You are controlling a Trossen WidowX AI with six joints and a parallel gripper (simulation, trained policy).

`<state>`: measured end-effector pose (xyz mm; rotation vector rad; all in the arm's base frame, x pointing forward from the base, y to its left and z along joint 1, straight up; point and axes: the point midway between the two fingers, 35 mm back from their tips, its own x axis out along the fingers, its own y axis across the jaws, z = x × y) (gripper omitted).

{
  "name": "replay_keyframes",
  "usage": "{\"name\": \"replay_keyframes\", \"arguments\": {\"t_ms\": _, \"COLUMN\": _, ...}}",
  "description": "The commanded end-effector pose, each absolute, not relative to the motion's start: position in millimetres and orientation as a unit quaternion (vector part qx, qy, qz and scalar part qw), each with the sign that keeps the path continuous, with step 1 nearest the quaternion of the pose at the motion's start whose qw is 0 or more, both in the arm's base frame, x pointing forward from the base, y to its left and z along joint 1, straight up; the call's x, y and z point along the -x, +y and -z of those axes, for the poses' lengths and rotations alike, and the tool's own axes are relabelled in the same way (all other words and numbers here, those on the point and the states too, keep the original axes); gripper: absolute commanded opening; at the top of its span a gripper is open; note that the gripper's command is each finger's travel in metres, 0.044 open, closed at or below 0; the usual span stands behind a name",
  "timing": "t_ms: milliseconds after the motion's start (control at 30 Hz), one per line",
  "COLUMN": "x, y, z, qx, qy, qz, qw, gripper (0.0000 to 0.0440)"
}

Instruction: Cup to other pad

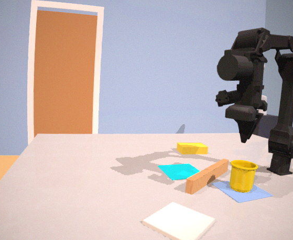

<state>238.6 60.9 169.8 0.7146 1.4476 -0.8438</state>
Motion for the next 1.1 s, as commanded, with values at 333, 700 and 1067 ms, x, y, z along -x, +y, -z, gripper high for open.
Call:
{"name": "replay_keyframes", "arguments": {"t_ms": 333, "x": -231.2, "y": 58.3, "z": -133.6, "qx": -0.294, "qy": 0.633, "qz": 0.405, "qw": 0.59, "gripper": 0.0184}}
{"name": "replay_keyframes", "arguments": {"t_ms": 700, "x": -227.1, "y": 57.1, "z": -104.8, "qx": -0.279, "qy": 0.639, "qz": 0.413, "qw": 0.586, "gripper": 0.0189}}
{"name": "replay_keyframes", "arguments": {"t_ms": 1067, "x": -222.2, "y": 55.6, "z": -71.5, "qx": -0.256, "qy": 0.653, "qz": 0.402, "qw": 0.589, "gripper": 0.0186}}
